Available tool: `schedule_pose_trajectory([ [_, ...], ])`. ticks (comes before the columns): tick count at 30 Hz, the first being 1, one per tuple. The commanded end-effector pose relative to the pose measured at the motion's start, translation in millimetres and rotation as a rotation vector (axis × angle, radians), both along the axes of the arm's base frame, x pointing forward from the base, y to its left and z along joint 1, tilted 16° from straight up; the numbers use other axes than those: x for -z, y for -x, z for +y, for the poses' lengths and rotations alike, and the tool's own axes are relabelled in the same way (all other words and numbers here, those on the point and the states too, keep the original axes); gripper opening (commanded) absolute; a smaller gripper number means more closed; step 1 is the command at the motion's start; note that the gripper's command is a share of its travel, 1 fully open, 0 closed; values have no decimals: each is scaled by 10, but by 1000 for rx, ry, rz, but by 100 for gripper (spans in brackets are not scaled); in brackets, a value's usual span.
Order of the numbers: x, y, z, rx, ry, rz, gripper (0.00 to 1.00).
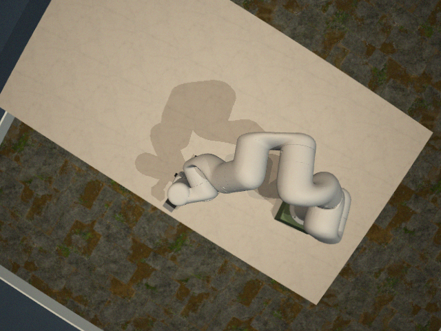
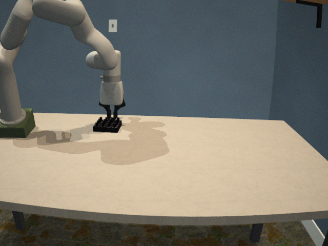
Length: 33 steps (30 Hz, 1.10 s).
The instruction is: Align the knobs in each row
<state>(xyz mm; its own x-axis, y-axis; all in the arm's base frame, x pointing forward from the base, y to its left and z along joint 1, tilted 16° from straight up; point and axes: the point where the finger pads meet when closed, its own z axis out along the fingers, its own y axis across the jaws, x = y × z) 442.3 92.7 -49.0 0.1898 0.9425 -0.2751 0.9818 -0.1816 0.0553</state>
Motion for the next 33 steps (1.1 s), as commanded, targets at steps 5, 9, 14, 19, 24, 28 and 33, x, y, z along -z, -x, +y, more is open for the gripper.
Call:
schedule_pose_trajectory([
  [5, -13, -14, 12, -1, -2, -4, 8],
  [9, -13, -14, 12, -1, -2, -4, 8],
  [14, -13, -14, 12, -1, -2, -4, 8],
  [19, -13, -14, 12, -1, -2, -4, 8],
  [24, -13, -14, 12, -1, -2, -4, 8],
  [28, -13, -14, 12, -1, -2, -4, 8],
  [33, -13, -14, 12, -1, -2, -4, 8],
])
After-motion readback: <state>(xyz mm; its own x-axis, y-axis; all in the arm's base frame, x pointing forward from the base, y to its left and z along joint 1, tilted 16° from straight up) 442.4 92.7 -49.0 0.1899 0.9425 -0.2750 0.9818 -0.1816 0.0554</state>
